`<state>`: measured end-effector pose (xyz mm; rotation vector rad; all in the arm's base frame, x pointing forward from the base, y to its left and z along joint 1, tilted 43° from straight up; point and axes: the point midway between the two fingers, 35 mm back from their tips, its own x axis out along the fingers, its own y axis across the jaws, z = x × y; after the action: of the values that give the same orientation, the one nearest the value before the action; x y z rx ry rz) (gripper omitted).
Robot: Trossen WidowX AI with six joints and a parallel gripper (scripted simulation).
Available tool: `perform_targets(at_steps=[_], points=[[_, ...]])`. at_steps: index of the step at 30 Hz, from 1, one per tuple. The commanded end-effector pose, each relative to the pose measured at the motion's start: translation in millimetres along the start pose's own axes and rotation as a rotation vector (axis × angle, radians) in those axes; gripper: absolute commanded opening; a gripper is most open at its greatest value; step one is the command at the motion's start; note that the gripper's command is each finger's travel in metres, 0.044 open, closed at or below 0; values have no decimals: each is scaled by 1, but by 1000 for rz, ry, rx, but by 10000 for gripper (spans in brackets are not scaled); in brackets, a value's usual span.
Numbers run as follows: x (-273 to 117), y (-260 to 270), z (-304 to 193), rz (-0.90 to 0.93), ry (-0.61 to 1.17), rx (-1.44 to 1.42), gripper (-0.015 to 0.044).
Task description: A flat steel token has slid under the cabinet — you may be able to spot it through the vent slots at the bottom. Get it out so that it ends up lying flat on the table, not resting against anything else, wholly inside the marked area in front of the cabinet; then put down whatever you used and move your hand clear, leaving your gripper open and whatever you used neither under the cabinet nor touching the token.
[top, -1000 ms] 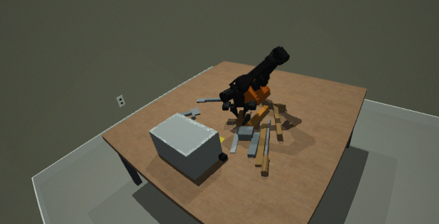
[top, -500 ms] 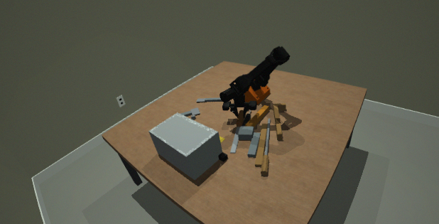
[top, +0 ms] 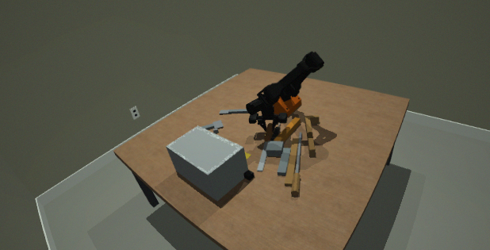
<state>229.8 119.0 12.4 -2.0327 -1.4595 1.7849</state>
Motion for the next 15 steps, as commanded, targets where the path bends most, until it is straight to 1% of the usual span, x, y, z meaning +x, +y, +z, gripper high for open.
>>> perform_targets(at_steps=[1, 15], points=[[0, -4, -1, -6, 7, -17, 0], [0, -9, 0, -6, 7, -17, 0]])
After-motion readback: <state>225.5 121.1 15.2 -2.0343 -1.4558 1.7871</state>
